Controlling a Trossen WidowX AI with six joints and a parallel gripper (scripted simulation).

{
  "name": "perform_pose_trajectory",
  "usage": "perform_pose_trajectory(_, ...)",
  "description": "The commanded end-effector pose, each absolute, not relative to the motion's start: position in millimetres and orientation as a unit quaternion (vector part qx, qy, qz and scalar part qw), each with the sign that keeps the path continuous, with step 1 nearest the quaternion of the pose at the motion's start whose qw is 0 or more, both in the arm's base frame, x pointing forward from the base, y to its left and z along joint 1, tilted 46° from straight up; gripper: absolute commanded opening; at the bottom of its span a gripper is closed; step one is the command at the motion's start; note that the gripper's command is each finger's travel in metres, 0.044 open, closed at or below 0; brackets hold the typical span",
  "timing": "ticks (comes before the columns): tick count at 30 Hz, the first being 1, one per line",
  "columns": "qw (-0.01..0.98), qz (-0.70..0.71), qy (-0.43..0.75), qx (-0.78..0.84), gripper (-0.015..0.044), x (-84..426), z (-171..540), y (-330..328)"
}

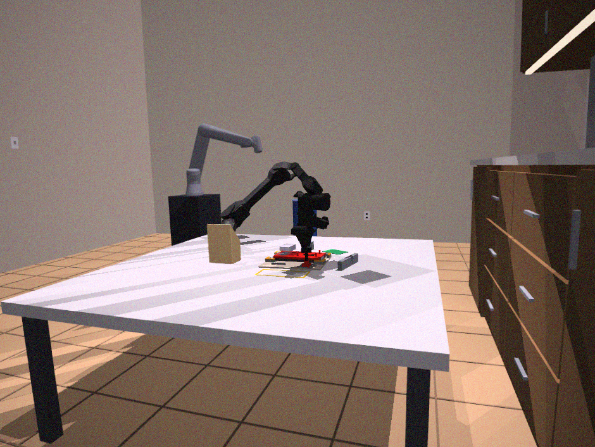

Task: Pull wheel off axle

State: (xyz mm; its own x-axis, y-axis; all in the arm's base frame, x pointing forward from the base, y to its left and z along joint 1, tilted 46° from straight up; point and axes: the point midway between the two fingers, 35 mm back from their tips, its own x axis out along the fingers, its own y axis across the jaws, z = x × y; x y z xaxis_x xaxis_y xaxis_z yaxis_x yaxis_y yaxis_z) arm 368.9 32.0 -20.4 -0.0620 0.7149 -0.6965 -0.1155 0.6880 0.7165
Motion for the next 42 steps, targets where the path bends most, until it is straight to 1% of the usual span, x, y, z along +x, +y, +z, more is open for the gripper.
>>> perform_pose_trajectory(1,0.646,0.323,0.654,0.226,0.0000,369,-19,31)
perform_pose_trajectory(15,0.646,0.322,0.654,0.226,0.0000,370,5,5)
perform_pose_trajectory(17,0.645,0.320,0.655,0.230,0.0000,369,-3,7)
perform_pose_trajectory(37,0.647,0.319,0.655,0.224,0.0000,322,-63,-67)
perform_pose_trajectory(42,0.647,0.320,0.655,0.224,0.0000,318,-67,-72)
